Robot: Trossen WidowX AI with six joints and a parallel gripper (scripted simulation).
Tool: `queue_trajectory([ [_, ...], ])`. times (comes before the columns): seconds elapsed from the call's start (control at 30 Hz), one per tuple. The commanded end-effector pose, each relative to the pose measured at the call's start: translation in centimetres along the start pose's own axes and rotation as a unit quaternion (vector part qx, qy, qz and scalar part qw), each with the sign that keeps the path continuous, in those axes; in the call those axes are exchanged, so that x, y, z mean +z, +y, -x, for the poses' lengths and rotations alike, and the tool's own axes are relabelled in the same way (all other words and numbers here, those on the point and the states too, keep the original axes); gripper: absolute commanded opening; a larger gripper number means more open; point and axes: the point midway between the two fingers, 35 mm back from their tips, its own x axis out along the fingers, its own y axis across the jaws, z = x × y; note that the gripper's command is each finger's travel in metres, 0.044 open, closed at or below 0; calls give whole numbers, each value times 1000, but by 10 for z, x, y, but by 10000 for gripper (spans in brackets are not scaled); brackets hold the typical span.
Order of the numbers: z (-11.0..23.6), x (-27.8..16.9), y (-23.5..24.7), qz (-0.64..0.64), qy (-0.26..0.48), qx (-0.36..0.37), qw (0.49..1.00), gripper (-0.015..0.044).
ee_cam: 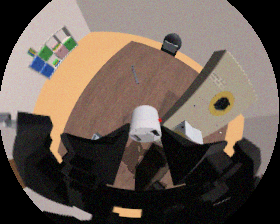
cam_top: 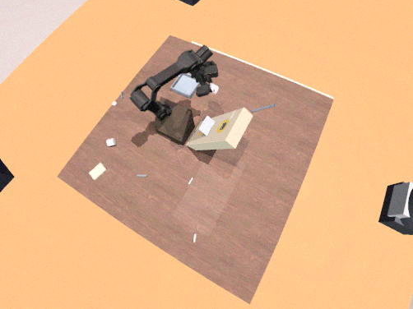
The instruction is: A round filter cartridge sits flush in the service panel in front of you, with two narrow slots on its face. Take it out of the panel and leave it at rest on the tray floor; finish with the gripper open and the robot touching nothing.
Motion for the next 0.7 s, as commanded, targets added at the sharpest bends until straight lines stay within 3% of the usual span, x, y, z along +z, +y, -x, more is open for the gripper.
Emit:
queue_trajectory([
  [0.0, -4, -11, 34, 87, 1, 47, 995, 0],
  [0.33, -7, -39, 106, 278, -22, 152, 948, 0],
  [0.67, -7, -42, 112, 292, -24, 160, 943, 0],
])
